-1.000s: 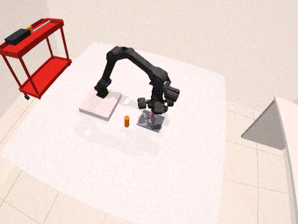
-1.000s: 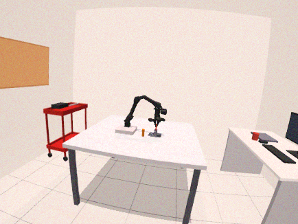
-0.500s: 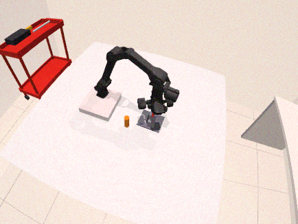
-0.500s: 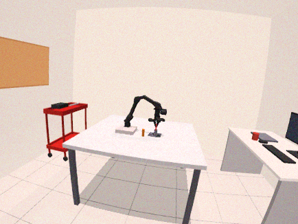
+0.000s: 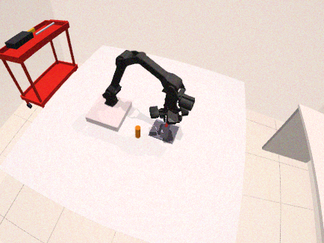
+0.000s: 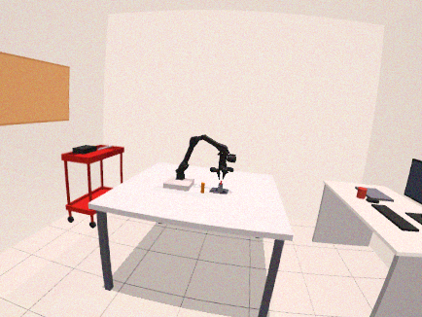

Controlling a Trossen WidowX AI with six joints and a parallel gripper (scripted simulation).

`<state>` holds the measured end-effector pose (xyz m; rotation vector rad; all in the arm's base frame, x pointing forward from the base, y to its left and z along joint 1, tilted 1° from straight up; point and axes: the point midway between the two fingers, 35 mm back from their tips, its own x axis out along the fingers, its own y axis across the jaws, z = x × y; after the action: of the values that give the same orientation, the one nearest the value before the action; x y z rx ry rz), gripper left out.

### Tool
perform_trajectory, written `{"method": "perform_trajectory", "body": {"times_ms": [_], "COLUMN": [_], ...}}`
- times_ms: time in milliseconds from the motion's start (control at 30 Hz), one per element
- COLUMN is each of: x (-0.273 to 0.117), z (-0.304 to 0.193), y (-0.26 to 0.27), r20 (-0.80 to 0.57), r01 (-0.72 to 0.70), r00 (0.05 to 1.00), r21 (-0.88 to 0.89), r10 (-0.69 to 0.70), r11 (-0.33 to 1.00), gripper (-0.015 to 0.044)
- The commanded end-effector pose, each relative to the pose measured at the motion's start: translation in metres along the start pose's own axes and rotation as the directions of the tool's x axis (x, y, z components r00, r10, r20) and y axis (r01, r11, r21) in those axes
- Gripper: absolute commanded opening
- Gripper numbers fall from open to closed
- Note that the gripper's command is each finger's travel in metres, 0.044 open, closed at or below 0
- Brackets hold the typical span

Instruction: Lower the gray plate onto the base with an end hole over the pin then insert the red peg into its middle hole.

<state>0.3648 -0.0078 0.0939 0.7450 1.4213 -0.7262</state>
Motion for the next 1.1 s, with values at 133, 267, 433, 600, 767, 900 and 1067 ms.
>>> {"method": "perform_trajectory", "body": {"times_ms": [133, 267, 433, 600, 767, 900, 1067], "x": [0.0, -0.001, -0.005, -0.008, -0.011, -0.013, -0.016], "z": [0.0, 0.0, 0.0, 0.0, -0.001, -0.001, -0.001], "y": [0.0, 0.0, 0.0, 0.0, 0.001, 0.001, 0.001], "r20": [0.0, 0.0, 0.001, 0.001, 0.001, 0.001, 0.001], "r01": [0.001, 0.001, 0.004, 0.004, 0.004, 0.004, 0.004], "r00": [1.0, 1.0, 1.0, 1.0, 1.0, 1.0, 1.0], "r21": [0.0, -0.002, -0.009, -0.009, -0.009, -0.009, -0.009], "r10": [-0.001, -0.001, -0.004, -0.004, -0.004, -0.004, -0.004], "r11": [1.0, 1.0, 1.0, 1.0, 1.0, 1.0, 1.0], "gripper": [0.015, 0.015, 0.015, 0.015, 0.015, 0.015, 0.015]}}
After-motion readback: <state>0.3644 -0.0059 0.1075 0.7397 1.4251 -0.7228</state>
